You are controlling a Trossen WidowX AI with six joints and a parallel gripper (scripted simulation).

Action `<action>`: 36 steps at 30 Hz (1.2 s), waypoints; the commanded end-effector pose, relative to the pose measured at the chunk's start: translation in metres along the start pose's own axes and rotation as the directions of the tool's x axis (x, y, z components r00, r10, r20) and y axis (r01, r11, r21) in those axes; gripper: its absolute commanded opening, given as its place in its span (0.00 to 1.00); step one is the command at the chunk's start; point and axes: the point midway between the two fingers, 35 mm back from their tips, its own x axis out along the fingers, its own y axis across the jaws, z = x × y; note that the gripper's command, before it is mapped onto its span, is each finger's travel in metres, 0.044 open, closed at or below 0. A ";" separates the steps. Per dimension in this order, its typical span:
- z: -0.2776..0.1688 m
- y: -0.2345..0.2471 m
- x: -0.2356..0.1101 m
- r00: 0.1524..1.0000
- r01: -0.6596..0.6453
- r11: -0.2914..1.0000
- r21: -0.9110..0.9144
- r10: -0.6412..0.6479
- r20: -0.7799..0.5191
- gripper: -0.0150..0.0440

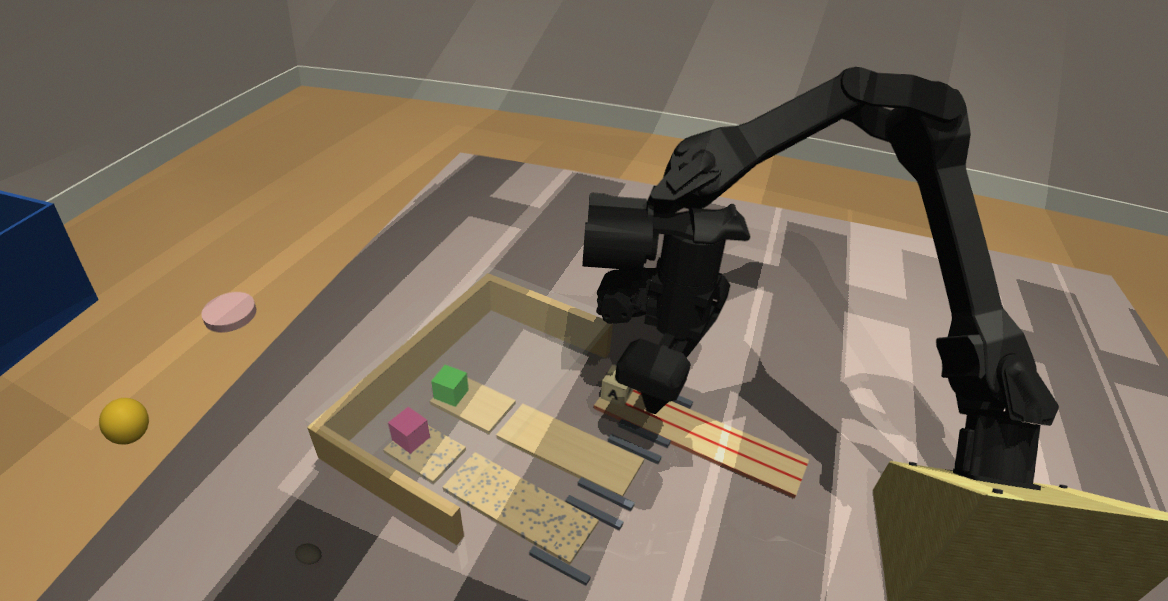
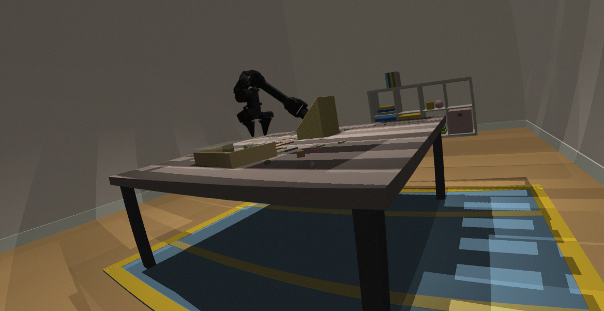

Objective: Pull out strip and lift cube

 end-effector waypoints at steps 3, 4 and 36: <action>0.023 -0.004 -0.001 1.000 0.008 1.000 -0.004 -0.008 -0.002 1.00; 0.028 -0.004 -0.002 1.000 0.008 1.000 -0.004 -0.008 -0.002 1.00; 0.061 -0.012 0.034 1.000 0.008 1.000 -0.002 -0.008 0.000 0.68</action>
